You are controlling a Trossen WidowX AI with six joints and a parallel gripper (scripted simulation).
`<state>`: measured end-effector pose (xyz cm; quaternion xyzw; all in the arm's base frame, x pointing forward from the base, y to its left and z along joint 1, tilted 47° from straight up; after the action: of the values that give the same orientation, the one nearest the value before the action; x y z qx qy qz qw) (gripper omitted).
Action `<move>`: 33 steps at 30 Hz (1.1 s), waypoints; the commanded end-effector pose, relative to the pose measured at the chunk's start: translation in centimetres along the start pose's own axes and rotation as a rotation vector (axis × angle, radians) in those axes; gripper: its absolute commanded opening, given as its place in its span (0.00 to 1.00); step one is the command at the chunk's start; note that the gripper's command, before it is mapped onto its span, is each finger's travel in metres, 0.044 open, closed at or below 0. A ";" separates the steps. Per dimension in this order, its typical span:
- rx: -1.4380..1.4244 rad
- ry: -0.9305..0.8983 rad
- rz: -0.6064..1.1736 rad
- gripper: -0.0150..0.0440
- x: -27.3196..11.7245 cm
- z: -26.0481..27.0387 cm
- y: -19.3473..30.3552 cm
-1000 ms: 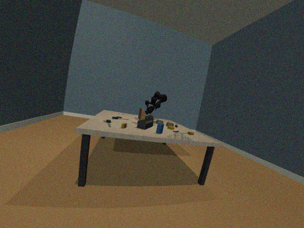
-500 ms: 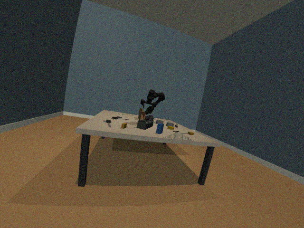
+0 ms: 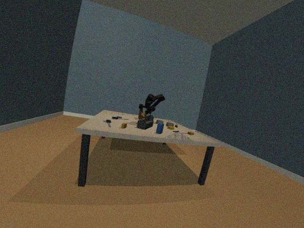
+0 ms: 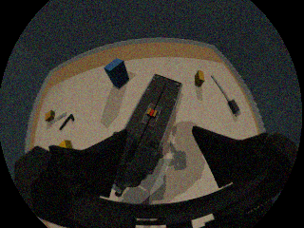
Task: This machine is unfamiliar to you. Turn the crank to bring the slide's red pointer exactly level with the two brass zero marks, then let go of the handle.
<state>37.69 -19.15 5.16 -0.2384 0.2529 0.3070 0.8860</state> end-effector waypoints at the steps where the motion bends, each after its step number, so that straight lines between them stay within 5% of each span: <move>1: 0.010 0.006 -0.013 1.00 0.0 -0.4 0.1; 16: 0.010 0.006 -0.013 1.00 -0.1 -0.4 0.1; 33: 0.071 0.059 -0.020 1.00 -5.3 2.5 -1.7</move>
<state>36.51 -22.05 9.38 -0.2267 0.2726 0.2918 0.8883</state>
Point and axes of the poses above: the point midway between the two fingers, 35 mm back from their tips, its own x axis out along the fingers, its own z axis across the jaws, y = z × x, the point moved 8 cm from there along -x, back along the fingers, and after that the axes turned 11 degrees about x, right-handed, at the moved point
